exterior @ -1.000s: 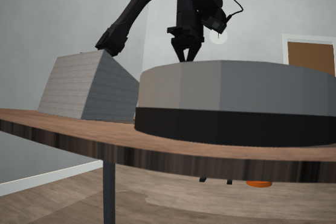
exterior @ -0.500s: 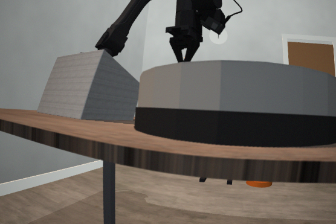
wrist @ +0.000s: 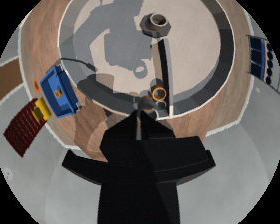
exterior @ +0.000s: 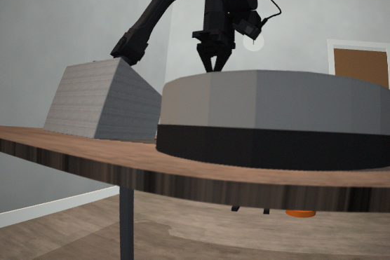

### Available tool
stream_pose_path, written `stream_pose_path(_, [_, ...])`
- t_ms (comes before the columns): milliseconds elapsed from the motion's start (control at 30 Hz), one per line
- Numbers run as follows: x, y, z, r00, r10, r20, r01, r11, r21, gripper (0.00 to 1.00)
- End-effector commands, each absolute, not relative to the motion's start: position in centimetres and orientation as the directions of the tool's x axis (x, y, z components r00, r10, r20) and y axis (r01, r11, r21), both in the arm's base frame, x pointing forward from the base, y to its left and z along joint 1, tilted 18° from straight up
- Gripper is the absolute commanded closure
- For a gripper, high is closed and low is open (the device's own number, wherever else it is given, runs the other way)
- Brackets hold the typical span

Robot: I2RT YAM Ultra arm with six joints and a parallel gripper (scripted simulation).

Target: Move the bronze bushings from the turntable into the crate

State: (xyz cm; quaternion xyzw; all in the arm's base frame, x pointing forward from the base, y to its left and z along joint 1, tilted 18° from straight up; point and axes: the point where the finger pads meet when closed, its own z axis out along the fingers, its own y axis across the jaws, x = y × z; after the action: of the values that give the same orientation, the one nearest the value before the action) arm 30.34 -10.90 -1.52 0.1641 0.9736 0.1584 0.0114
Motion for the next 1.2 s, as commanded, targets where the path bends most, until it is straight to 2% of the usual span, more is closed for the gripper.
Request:
stream_pose_path(0, [30.9, -12.0, -0.2, -0.944, 0.331, -0.011, 0.313, 0.901, 0.299, 1.0])
stream_pose_path(567, [31.1, -12.0, -1.2, -0.943, 0.333, 0.023, 0.324, 0.895, 0.306, 1.0])
stream_pose_path(800, [32.2, -12.3, -1.3, -0.943, 0.332, 0.024, 0.323, 0.895, 0.306, 1.0])
stream_pose_path(1167, [36.2, -14.0, -1.6, -0.943, 0.331, 0.025, 0.322, 0.895, 0.308, 1.0])
